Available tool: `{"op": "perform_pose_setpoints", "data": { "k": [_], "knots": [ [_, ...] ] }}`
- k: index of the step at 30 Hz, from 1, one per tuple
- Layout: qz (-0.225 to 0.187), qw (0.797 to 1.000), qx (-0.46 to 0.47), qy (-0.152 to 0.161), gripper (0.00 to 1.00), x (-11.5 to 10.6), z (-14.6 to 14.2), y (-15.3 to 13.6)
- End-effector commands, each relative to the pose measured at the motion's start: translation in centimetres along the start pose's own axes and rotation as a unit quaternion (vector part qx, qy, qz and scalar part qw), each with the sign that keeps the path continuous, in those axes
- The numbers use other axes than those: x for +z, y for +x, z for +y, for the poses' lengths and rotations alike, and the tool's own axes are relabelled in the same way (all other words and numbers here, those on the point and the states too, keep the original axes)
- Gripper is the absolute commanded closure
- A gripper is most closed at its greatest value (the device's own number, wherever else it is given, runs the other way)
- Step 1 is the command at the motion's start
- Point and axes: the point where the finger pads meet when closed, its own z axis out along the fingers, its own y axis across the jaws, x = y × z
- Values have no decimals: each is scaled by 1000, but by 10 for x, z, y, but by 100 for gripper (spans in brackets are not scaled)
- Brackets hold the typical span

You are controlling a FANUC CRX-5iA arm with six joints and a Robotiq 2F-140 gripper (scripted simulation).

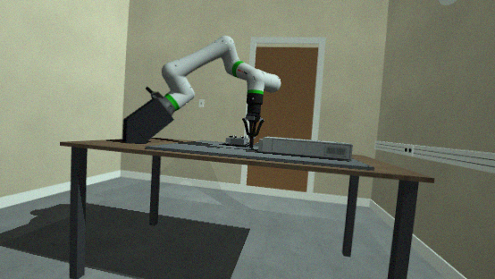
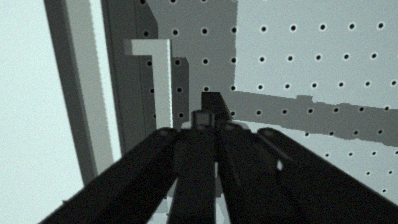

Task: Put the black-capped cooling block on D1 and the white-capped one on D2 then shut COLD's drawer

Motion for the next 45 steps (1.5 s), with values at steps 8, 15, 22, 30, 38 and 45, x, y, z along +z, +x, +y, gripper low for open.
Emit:
{"op": "perform_pose_setpoints", "data": {
  "k": [8, 15, 22, 30, 38, 45],
  "knots": [
    [1, 1000, 0, 1, 90, -1, 12, 0],
    [1, 1000, 0, 1, 90, -1, 18, 0],
    [1, 1000, 0, 1, 90, -1, 23, 0],
    [1, 1000, 0, 1, 90, -3, 23, 0],
    [1, 1000, 0, 1, 90, -13, 23, 0],
    [1, 1000, 0, 1, 90, -22, 23, 0]
  ]
}}
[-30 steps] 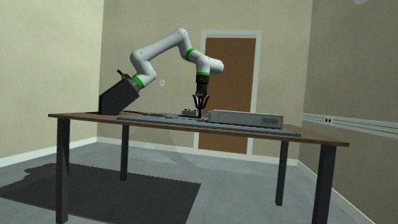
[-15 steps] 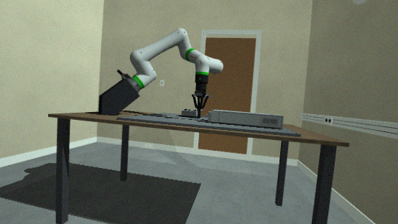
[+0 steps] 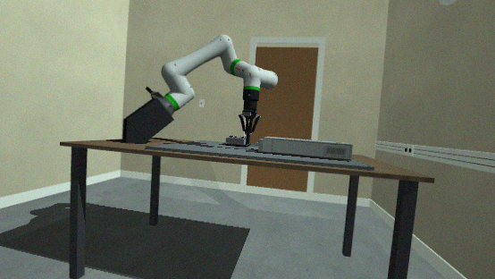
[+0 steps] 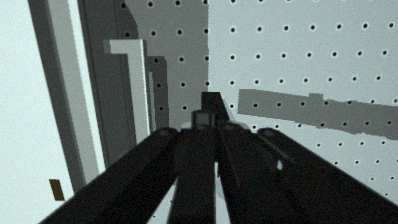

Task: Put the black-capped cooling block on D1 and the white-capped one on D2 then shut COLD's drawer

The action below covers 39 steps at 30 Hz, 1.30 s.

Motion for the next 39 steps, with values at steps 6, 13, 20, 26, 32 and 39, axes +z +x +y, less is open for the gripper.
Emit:
{"op": "perform_pose_setpoints", "data": {
  "k": [6, 13, 20, 26, 32, 39],
  "knots": [
    [1, 1000, 0, 1, 90, -8, 0, 0],
    [1, 1000, 0, 1, 90, -17, 0, 0],
    [1, 1000, 0, 1, 90, -24, 0, 0],
    [1, 1000, 0, 1, 90, -32, 0, 0],
    [1, 1000, 0, 1, 90, -40, 0, 0],
    [1, 1000, 0, 1, 90, -46, 0, 0]
  ]
}}
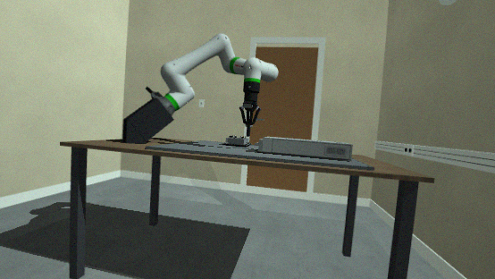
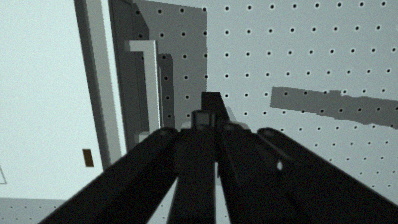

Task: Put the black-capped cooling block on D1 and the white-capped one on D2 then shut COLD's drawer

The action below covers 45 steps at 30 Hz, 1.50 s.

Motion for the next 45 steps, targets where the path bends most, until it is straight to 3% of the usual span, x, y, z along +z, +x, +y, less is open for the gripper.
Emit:
{"op": "perform_pose_setpoints", "data": {
  "k": [1, 30, 45],
  "knots": [
    [1, 1000, 0, 1, 90, -4, 0, 0],
    [1, 1000, 0, 1, 90, -40, 0, 0],
    [1, 1000, 0, 1, 90, -47, 0, 0]
  ]
}}
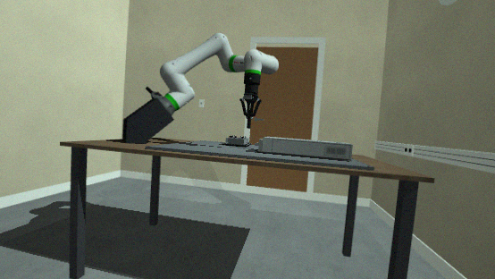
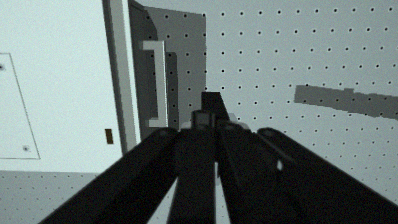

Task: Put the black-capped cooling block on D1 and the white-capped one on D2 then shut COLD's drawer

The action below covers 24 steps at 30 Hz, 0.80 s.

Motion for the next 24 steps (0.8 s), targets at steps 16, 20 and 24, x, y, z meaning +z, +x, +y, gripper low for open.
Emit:
{"op": "perform_pose_setpoints", "data": {
  "k": [16, 20, 24],
  "knots": [
    [1, 1000, 0, 0, 65, -10, 22, 0],
    [1, 1000, 0, 0, 65, -15, 33, 0],
    [1, 1000, 0, 0, 65, -20, 44, 0]
  ]
}}
